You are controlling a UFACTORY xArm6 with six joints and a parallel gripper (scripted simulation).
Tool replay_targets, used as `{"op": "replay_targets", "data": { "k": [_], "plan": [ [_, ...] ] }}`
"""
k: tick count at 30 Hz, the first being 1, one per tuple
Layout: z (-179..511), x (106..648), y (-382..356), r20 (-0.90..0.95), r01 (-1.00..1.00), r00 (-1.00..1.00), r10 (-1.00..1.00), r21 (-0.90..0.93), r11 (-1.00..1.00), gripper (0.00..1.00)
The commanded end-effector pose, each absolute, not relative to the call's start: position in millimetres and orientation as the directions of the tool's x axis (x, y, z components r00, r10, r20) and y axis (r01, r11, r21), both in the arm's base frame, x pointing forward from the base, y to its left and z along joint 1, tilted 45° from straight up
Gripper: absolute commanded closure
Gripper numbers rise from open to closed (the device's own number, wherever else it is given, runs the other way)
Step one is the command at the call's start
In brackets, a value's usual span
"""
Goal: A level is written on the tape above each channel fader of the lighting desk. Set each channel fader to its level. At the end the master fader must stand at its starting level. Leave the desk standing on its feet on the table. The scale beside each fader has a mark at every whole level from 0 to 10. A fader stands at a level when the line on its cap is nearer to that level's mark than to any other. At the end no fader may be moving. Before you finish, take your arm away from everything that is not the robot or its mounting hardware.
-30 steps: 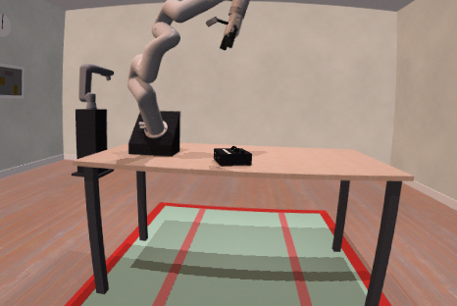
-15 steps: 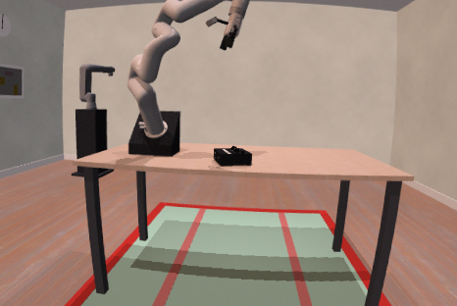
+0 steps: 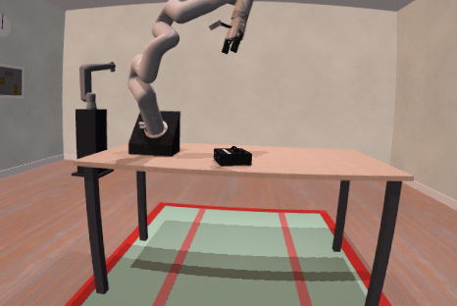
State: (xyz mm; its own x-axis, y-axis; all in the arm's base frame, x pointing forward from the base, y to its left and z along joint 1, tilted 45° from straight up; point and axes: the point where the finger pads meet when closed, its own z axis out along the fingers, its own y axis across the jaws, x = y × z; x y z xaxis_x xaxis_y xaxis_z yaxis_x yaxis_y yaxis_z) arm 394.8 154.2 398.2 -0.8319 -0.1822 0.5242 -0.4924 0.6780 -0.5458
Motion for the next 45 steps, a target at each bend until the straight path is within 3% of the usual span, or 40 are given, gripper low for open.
{"op": "replay_targets", "data": {
  "k": [1, 13, 23, 30, 31, 45],
  "plan": [
    [378, 417, 133, 0.625, -0.686, -0.695, -0.355, -0.429, 0.587, 0.0],
    [333, 449, 85, 0.745, -0.899, -0.399, -0.535, -0.202, 0.39, 0.0],
    [282, 463, 36, 0.776, -0.989, 0.015, -0.63, 0.103, 0.104, 0.0],
    [255, 464, 13, 0.75, -0.97, 0.203, -0.63, 0.241, -0.025, 0.0],
    [246, 462, 6, 0.721, -0.943, 0.311, -0.62, 0.317, -0.104, 0.0],
    [168, 433, -43, 0.482, -0.662, 0.745, -0.462, 0.618, -0.423, 0.0]
  ]
}}
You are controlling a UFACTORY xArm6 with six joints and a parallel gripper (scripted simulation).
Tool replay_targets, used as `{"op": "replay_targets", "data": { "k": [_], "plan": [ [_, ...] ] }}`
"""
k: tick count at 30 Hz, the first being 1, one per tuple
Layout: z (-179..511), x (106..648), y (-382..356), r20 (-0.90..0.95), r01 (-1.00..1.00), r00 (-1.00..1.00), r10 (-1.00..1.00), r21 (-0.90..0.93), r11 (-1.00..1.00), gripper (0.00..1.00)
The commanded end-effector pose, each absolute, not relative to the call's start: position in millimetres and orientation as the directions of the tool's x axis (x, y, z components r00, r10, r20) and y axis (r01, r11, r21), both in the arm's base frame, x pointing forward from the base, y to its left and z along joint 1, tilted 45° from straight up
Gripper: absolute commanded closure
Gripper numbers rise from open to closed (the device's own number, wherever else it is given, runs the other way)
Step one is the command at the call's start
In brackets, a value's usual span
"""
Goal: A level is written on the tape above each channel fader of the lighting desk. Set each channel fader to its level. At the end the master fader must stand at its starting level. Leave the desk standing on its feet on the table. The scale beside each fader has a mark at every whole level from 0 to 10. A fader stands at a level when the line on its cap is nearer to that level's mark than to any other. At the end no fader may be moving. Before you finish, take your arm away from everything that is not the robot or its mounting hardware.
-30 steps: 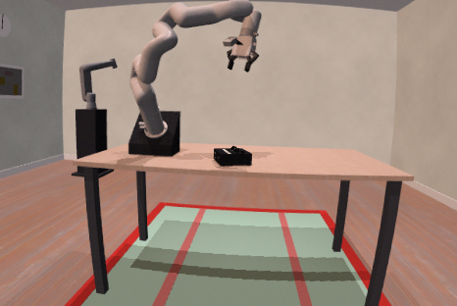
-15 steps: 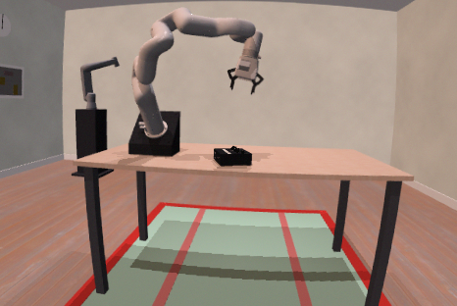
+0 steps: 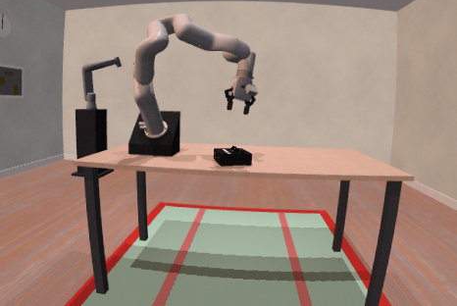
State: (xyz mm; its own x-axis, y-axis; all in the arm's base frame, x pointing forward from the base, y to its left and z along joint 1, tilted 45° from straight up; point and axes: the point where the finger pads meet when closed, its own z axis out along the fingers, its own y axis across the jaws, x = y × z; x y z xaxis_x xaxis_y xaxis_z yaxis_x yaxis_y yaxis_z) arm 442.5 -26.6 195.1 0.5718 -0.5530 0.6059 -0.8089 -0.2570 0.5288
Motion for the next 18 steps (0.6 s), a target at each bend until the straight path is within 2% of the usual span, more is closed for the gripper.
{"op": "replay_targets", "data": {
  "k": [1, 9, 18],
  "plan": [
    [168, 433, -43, 0.482, -0.662, 0.745, -0.462, 0.618, -0.423, 0.0],
    [149, 421, -52, 0.273, -0.391, 0.919, -0.283, 0.713, -0.582, 0.0],
    [147, 420, -52, 0.076, -0.109, 0.994, -0.078, 0.722, -0.683, 0.0]
  ]
}}
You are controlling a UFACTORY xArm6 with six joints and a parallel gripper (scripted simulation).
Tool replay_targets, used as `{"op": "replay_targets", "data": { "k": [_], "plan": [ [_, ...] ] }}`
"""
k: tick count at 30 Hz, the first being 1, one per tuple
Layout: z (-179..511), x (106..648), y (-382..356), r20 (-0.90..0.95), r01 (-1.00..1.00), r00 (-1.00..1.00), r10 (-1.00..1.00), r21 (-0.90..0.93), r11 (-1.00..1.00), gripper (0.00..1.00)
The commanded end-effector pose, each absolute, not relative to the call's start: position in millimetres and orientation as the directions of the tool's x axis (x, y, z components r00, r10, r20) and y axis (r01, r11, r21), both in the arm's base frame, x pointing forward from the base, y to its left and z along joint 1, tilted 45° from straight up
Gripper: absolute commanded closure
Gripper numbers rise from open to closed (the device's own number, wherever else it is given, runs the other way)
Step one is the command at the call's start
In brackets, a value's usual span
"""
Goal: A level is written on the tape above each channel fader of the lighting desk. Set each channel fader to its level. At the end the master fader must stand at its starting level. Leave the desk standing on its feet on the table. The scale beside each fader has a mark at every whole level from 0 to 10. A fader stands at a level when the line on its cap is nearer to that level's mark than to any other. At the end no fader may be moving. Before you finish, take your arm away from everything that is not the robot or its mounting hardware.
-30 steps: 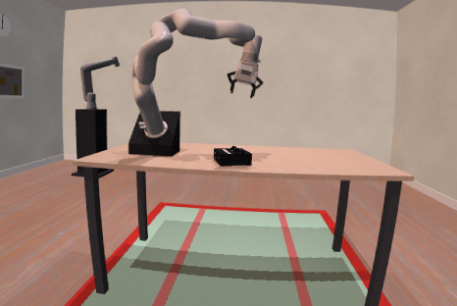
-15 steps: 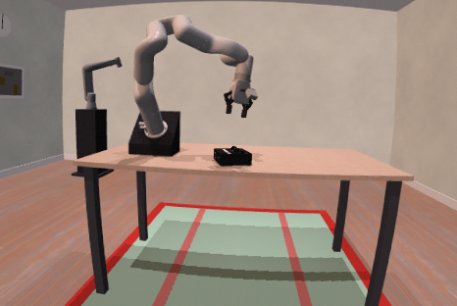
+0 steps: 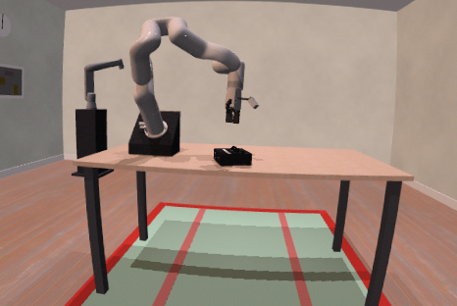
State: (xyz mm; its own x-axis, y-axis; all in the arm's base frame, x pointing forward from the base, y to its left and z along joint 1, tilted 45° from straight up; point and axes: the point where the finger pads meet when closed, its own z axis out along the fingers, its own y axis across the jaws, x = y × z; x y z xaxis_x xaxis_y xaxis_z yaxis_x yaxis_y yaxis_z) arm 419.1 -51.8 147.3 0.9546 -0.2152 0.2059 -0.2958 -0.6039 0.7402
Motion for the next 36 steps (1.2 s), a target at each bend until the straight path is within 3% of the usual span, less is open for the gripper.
{"op": "replay_targets", "data": {
  "k": [1, 2, 18, 36],
  "plan": [
    [147, 420, -52, 0.076, -0.109, 0.994, -0.078, 0.722, -0.683, 0.0],
    [147, 420, -52, 0.008, -0.005, 1.0, 0.001, 0.704, -0.71, 0.0],
    [146, 422, -54, 0.058, -0.076, 0.997, -0.05, 0.701, -0.709, 0.0],
    [140, 449, -78, 0.49, -0.699, 0.715, -0.499, 0.497, -0.514, 0.0]
  ]
}}
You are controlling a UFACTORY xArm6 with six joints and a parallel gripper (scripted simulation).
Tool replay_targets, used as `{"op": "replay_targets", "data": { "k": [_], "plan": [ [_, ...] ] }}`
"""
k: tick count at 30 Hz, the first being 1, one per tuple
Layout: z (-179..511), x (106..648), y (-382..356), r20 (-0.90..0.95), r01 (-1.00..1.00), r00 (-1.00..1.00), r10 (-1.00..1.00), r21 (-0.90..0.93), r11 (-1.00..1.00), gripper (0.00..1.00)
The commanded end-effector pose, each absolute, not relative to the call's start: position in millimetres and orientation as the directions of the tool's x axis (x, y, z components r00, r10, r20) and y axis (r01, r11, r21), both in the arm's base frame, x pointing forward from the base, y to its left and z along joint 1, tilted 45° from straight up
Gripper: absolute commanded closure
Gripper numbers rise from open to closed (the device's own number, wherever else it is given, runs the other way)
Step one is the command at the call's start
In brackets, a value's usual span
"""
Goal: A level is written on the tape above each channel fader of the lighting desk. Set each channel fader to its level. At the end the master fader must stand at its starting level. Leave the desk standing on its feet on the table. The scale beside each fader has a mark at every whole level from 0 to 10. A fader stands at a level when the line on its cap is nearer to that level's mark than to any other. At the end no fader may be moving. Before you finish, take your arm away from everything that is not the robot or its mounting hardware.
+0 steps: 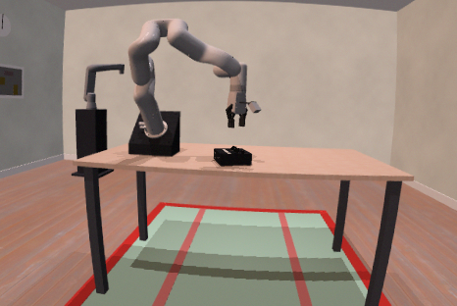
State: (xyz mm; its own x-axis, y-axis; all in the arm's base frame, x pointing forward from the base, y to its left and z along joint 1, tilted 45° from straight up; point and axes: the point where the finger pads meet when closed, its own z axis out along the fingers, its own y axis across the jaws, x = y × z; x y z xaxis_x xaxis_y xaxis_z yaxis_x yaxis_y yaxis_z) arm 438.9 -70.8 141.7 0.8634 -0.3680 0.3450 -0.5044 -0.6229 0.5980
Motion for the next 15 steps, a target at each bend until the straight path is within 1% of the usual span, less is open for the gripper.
{"op": "replay_targets", "data": {
  "k": [1, 9, 14, 15],
  "plan": [
    [140, 451, -80, 0.506, -0.723, 0.69, -0.517, 0.479, -0.497, 0.0],
    [134, 471, -101, 0.615, -0.893, 0.45, -0.647, 0.309, -0.328, 0.0],
    [130, 481, -114, 0.658, -0.963, 0.271, -0.703, 0.184, -0.199, 0.0],
    [130, 481, -114, 0.658, -0.963, 0.271, -0.703, 0.184, -0.199, 0.0]
  ]
}}
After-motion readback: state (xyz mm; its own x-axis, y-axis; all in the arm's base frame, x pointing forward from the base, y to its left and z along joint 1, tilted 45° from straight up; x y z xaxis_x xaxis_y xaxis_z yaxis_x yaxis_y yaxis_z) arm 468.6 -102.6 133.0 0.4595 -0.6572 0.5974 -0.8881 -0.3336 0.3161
